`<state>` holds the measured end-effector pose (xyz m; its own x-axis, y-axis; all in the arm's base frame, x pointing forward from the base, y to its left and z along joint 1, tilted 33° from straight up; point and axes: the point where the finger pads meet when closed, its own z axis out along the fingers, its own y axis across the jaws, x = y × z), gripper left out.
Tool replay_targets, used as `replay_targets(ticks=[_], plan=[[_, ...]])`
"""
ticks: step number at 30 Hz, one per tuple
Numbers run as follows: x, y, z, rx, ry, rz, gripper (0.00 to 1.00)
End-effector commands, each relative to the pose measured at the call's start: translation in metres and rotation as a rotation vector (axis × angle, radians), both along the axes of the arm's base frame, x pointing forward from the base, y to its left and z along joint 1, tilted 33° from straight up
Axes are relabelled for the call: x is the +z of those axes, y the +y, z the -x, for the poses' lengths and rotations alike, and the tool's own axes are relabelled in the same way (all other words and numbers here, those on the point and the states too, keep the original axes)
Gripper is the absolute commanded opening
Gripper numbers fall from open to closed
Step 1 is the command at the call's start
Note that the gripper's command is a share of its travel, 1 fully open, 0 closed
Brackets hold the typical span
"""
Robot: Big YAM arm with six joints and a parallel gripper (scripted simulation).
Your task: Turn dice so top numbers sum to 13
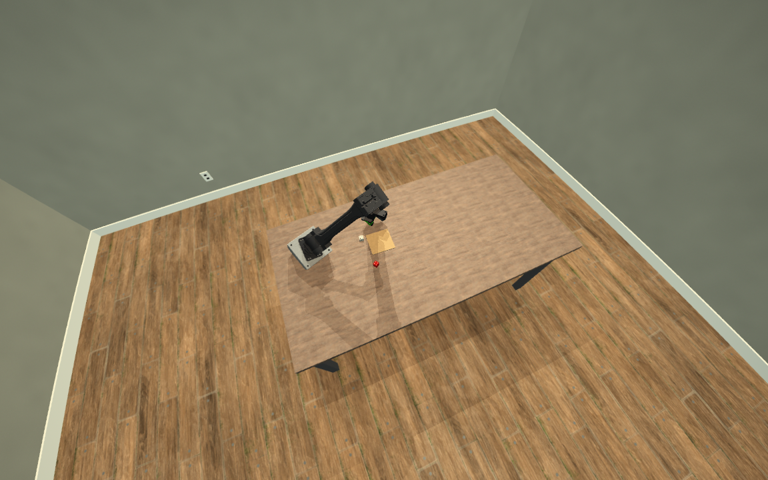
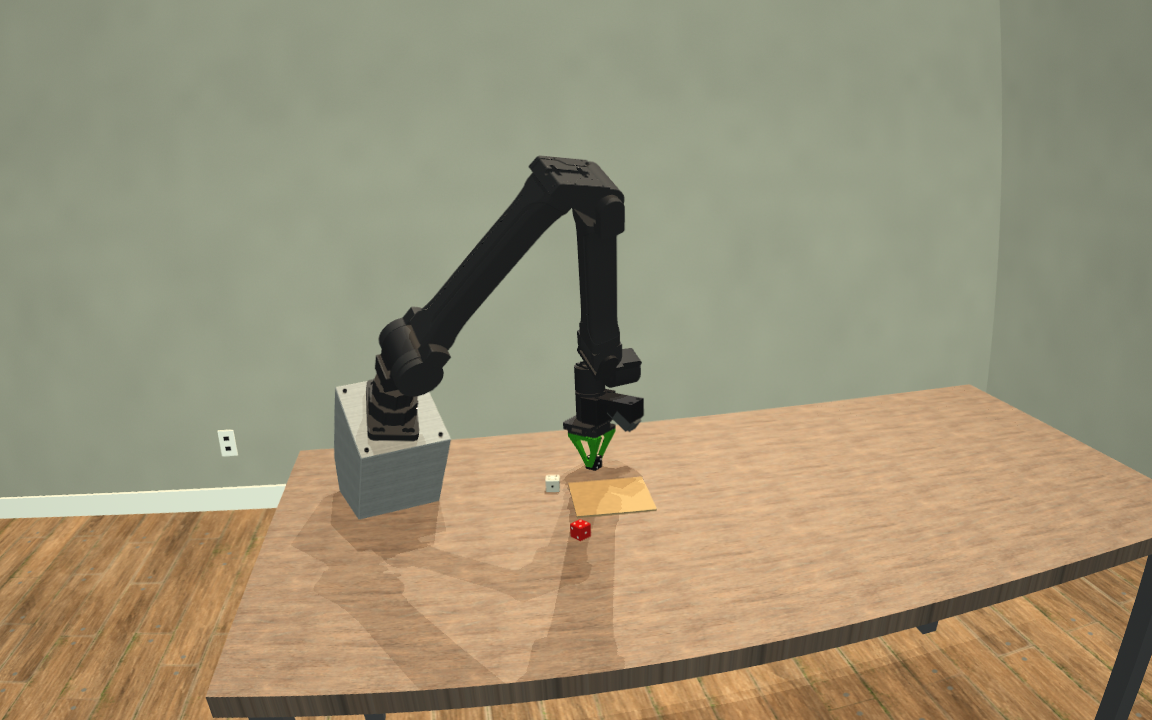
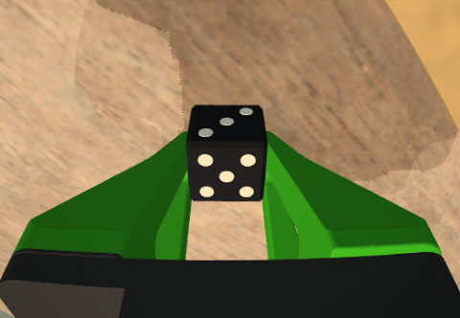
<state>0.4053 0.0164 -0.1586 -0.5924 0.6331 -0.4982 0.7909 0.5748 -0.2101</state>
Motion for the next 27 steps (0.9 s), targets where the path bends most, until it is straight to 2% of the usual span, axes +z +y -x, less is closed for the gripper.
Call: replay_targets(ticks=[1, 23, 27], plan=[[-0.005, -0.003, -0.008, 0.002, -0.005, 0.004, 0.20], [-0.004, 0.002, -0.003, 0.008, 0.010, 0.008, 0.20], [0.018, 0.017, -0.002, 0.015, -0.015, 0.000, 0.20]])
